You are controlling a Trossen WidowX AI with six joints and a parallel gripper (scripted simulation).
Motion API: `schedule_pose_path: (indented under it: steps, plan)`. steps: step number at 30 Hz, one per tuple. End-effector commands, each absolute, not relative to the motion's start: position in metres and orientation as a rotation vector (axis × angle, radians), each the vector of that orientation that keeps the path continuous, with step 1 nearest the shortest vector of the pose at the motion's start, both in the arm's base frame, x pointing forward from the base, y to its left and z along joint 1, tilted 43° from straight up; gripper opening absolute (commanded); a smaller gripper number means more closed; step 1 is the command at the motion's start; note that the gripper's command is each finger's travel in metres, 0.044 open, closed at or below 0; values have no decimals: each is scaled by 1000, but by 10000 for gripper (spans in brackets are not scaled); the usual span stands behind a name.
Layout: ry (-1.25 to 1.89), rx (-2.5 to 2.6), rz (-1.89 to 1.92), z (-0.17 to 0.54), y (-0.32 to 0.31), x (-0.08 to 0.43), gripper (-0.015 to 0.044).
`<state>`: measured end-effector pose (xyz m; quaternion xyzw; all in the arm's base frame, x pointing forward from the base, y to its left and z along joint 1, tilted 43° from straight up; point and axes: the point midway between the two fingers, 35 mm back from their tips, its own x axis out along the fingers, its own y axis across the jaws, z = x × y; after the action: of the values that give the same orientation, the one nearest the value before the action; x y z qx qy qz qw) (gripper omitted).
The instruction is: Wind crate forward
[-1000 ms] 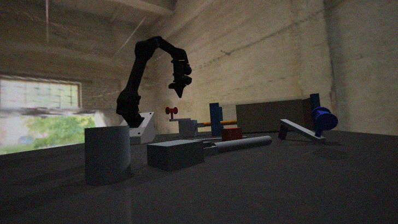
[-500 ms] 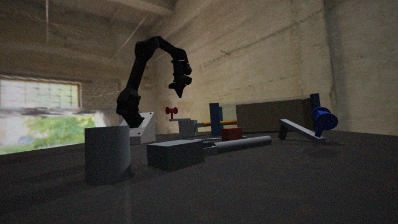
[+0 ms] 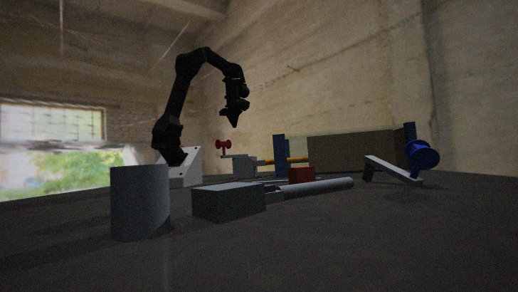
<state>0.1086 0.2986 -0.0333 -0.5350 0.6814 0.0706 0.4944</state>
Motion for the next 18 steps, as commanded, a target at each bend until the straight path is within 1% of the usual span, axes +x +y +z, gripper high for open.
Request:
schedule_pose_path:
  steps: [1, 14, 15, 18]
  plan:
    - [1625, -1297, 215, -31, 296, 106, 79]
    - [1340, -1269, 584, -21, 249, 78, 420]
    - [1328, -1267, 596, -21, 247, 77, 440]
    - [1324, -1267, 601, -21, 246, 77, 440]
